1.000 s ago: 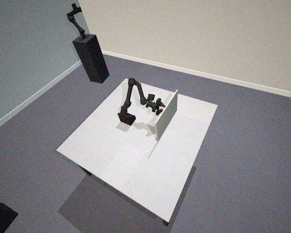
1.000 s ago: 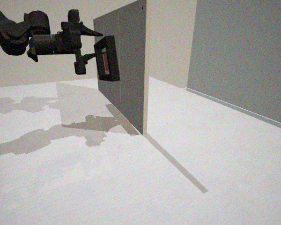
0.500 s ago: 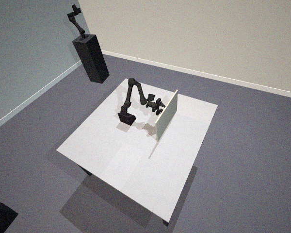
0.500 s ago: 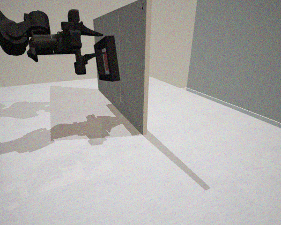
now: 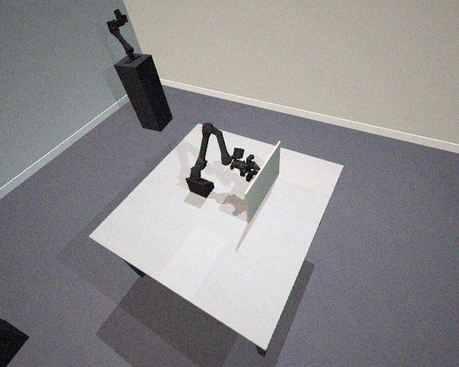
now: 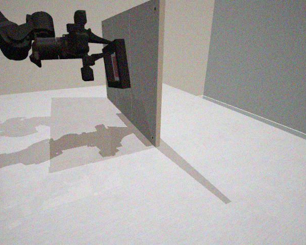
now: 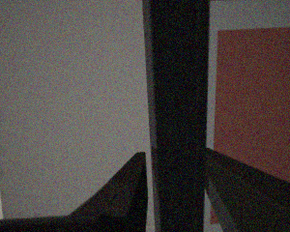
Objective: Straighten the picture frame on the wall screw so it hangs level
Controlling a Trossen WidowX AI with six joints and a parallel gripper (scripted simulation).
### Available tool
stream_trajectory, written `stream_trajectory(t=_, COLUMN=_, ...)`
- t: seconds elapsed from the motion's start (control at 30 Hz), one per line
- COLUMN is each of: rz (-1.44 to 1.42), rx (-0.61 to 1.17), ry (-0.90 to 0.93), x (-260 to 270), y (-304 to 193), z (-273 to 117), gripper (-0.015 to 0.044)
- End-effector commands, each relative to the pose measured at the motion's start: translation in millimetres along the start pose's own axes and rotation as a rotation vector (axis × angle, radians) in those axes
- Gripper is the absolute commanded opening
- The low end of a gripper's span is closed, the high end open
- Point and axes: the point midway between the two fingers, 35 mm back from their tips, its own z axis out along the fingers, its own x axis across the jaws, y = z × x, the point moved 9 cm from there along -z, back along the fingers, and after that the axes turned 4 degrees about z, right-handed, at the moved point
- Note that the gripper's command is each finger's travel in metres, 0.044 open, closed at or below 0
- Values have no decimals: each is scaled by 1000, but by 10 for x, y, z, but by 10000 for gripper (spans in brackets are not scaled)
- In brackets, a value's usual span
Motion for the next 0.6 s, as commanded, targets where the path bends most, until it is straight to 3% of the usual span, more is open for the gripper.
stream_trajectory(t=0.0, rz=-4, rx=4, ry=0, x=5, y=-4, z=2, gripper=63)
stream_trajectory(t=0.2, rz=-4, rx=4, ry=0, x=5, y=-4, z=2, gripper=3)
stream_trajectory(t=0.57, rz=-4, rx=4, ry=0, x=10, y=-1, z=1, gripper=0)
